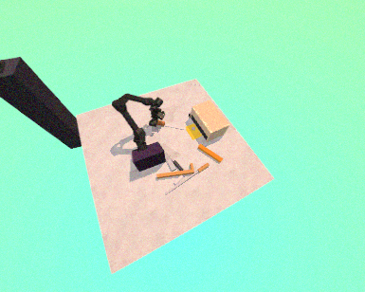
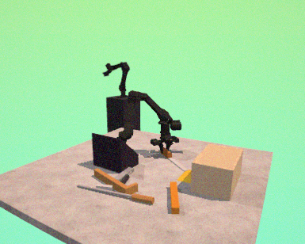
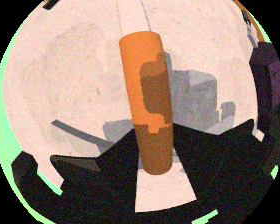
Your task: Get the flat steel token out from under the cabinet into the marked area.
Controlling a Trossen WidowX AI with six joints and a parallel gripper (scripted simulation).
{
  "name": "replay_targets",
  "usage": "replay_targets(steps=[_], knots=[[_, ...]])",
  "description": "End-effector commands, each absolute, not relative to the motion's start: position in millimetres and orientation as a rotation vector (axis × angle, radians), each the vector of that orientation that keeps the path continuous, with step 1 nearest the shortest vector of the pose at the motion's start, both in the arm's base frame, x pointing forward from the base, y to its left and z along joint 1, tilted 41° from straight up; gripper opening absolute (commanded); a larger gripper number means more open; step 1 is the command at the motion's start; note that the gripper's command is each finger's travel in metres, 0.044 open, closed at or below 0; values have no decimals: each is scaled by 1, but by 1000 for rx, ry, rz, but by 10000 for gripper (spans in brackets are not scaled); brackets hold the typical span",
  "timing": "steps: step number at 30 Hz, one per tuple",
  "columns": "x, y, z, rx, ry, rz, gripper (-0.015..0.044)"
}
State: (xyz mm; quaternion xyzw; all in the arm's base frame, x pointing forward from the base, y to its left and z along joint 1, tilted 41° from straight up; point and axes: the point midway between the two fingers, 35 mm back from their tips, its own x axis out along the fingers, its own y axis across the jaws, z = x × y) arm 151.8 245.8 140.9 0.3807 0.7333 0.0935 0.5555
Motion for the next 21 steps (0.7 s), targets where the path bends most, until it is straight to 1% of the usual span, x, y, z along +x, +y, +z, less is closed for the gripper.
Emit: replay_targets(steps=[1,21], knots=[[154,250,146,907,1727,217,0],[157,265,160,918,1730,207,0]])
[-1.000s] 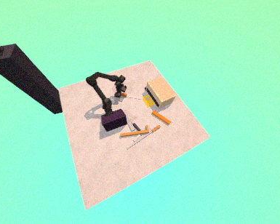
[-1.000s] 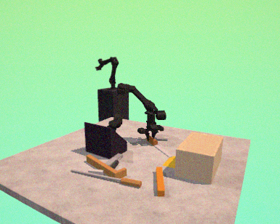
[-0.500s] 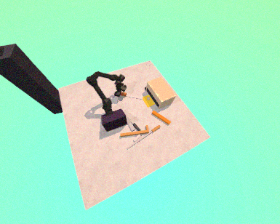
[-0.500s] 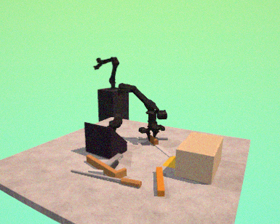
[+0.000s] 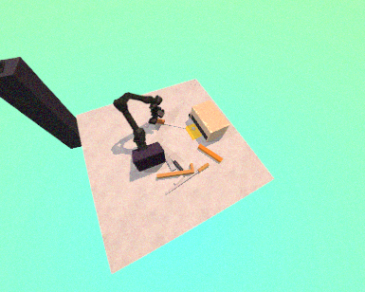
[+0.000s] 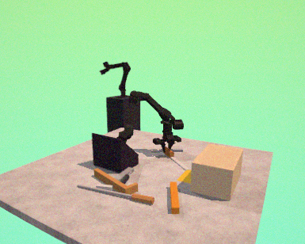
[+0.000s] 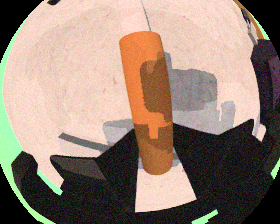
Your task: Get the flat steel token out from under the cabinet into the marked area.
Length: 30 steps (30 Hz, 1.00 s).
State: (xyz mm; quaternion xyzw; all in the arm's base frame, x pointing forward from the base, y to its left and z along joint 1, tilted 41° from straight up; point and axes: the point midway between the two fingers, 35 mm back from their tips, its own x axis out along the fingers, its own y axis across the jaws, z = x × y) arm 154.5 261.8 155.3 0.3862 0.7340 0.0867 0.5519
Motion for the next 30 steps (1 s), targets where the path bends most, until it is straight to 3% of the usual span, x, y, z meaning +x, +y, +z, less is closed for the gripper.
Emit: replay_targets(steps=[1,30], knots=[[157,266,161,918,1730,206,0],[161,286,179,923,1730,205,0]])
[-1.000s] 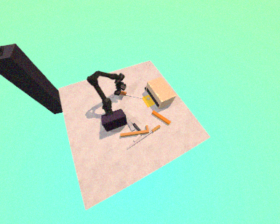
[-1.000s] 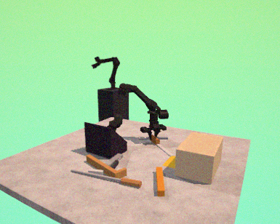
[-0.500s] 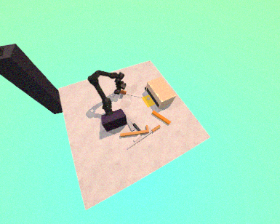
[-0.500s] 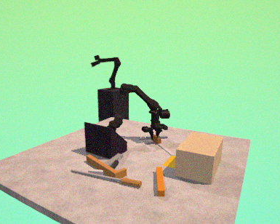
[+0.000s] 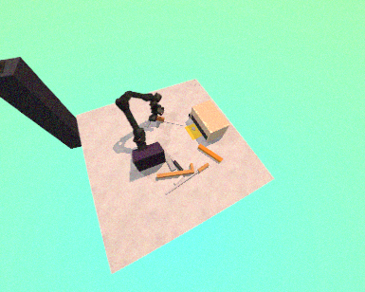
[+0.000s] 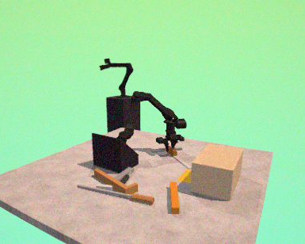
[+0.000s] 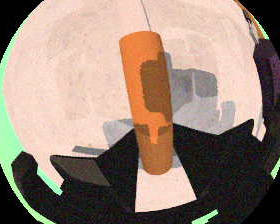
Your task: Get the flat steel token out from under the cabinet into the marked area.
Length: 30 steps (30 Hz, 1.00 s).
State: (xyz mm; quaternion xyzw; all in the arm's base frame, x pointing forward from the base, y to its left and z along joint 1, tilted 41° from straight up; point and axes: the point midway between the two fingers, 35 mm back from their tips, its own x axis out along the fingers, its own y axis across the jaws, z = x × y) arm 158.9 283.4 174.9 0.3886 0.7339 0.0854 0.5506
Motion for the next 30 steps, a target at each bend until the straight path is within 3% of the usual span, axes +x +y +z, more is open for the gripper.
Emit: replay_targets(steps=[1,30], knots=[[161,287,180,923,1730,205,0],[171,298,189,924,1730,205,0]])
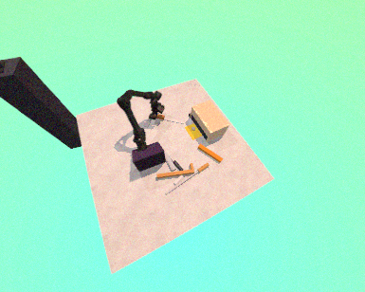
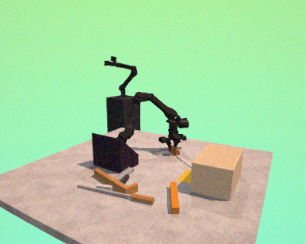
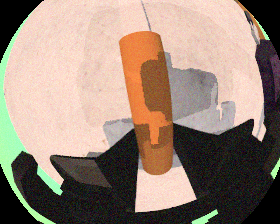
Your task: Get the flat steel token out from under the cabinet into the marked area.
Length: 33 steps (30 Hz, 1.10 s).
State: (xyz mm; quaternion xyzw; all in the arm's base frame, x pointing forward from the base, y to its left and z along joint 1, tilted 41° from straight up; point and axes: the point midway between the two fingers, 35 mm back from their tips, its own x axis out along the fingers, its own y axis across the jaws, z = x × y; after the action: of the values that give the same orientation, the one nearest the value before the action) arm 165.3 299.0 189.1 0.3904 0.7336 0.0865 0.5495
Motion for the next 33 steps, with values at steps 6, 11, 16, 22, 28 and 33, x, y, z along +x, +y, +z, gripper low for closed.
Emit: replay_targets(steps=[6,11,16,22,28,33], knots=[[177,296,186,924,1730,205,0],[183,294,183,923,1729,205,0],[189,292,181,923,1729,204,0],[196,290,178,922,1729,204,0],[203,288,175,922,1728,204,0],[210,286,172,922,1728,203,0]])
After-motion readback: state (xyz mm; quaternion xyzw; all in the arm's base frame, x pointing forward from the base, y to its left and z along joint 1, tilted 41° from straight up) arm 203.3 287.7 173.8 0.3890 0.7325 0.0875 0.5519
